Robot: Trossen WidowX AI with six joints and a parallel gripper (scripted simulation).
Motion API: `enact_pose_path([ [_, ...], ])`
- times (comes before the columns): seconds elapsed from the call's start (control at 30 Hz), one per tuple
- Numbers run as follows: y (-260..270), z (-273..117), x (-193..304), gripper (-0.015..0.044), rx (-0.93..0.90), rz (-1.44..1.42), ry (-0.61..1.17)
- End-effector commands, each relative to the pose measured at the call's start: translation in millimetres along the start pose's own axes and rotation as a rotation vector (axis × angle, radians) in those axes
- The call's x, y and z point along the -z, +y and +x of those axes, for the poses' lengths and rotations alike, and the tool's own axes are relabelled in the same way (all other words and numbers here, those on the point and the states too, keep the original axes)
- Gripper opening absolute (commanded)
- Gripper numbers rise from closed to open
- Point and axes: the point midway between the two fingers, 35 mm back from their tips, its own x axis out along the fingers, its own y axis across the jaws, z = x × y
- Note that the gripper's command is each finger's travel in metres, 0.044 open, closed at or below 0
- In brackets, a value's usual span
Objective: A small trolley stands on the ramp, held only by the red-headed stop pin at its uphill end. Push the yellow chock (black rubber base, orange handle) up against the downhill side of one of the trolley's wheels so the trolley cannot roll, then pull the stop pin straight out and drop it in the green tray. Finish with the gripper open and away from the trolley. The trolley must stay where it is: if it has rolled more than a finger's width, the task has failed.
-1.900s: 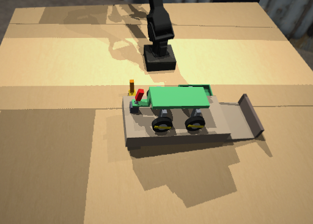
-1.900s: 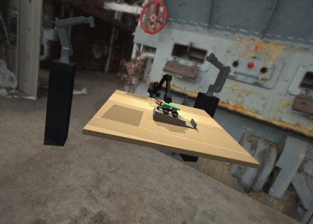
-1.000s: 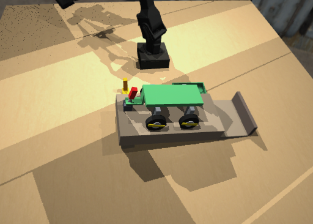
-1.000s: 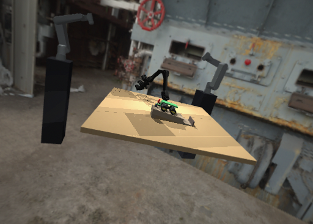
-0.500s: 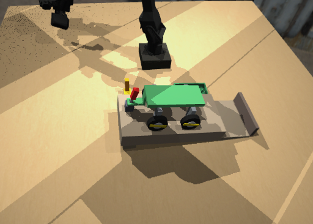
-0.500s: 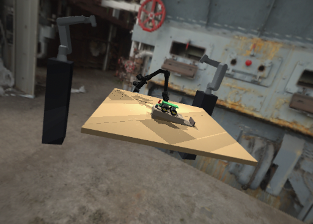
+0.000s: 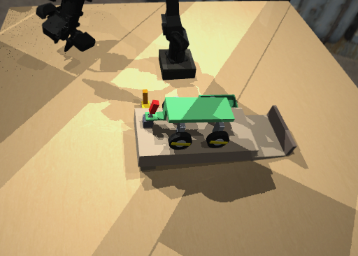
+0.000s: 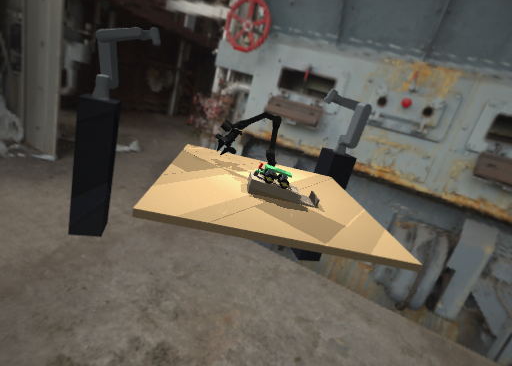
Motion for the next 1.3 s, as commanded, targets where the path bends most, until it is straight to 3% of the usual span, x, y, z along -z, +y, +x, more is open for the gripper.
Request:
enact_pose_path([
  [0.0, 27.3, -9.9, -20.1, 0.0190, -0.053, -0.194, -0.020],
  [0.6, 166.1, -74.7, -68.3, 0.0190, -0.274, -1.181, -0.142],
  [1.27, 278.9, -153.3, -34.0, 0.0190, -0.460, -2.197, -0.323],
])
